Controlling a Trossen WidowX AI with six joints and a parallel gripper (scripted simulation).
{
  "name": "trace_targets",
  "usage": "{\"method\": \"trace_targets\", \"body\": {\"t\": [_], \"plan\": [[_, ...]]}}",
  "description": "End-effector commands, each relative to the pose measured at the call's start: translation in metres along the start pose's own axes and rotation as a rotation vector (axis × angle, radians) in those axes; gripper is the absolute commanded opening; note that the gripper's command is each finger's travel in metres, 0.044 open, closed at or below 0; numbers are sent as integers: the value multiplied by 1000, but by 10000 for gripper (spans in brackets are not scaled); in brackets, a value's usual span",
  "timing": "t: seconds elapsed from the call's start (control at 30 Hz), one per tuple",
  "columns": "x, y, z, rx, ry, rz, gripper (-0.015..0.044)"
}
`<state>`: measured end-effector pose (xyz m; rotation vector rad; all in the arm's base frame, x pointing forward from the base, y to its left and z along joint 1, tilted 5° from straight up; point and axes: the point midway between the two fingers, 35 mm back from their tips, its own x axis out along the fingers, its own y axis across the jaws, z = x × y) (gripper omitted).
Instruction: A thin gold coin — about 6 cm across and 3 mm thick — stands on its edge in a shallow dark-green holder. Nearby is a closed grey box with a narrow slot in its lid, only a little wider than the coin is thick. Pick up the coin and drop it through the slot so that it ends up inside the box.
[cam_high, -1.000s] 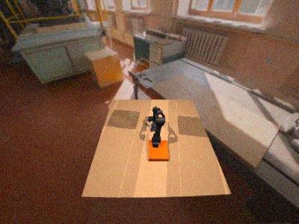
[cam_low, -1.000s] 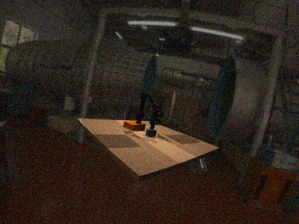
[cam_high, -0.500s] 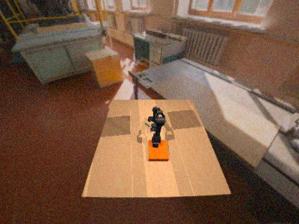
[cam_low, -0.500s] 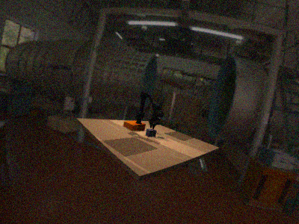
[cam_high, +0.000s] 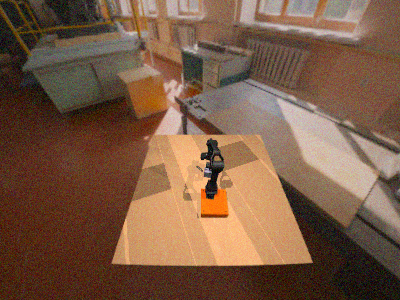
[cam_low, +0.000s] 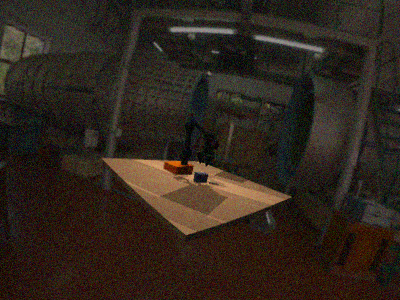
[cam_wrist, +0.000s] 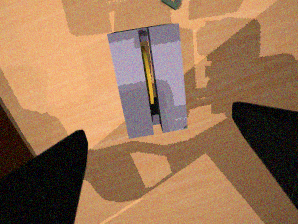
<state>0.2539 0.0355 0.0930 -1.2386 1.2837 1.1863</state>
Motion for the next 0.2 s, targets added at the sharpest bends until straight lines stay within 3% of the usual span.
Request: {"method": "trace_targets", "body": {"t": [0.0,0.17], "plan": [[-4,2,0,2,1,8,440],[-4,2,0,2,1,8,440]]}}
